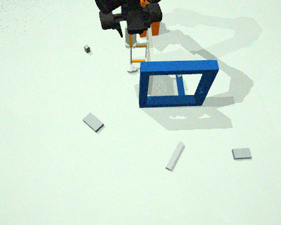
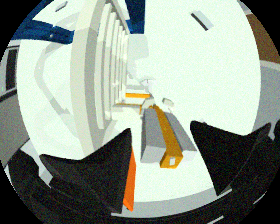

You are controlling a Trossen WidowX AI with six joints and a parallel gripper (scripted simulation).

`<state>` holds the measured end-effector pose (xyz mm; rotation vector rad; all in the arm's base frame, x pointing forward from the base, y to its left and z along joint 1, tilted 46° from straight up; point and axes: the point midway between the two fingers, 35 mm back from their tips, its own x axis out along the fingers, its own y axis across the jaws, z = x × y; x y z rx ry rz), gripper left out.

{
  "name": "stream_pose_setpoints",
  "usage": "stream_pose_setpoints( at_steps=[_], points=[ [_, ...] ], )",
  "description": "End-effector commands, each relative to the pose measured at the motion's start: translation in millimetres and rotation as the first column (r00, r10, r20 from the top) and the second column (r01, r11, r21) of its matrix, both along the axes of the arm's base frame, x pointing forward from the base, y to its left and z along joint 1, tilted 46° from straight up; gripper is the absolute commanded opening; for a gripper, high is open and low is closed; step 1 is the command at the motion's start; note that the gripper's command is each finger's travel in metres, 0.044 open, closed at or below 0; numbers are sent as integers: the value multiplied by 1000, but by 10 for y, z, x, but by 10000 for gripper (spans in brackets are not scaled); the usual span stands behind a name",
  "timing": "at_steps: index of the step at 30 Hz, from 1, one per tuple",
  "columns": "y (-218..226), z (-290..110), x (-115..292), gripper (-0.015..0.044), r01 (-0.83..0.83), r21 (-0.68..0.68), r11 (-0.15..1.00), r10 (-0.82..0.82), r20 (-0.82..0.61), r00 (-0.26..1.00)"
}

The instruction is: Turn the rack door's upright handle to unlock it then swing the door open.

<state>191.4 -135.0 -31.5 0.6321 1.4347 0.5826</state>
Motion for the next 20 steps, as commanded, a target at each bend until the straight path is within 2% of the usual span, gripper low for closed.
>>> stream_pose_setpoints(
  at_steps=[1,20],
  points=[
    [-50,37,4,286,-4,-4,1000,4,1,1000],
    [-249,229,-6,286,-3,-5,1000,3,0,1000]
  ],
)
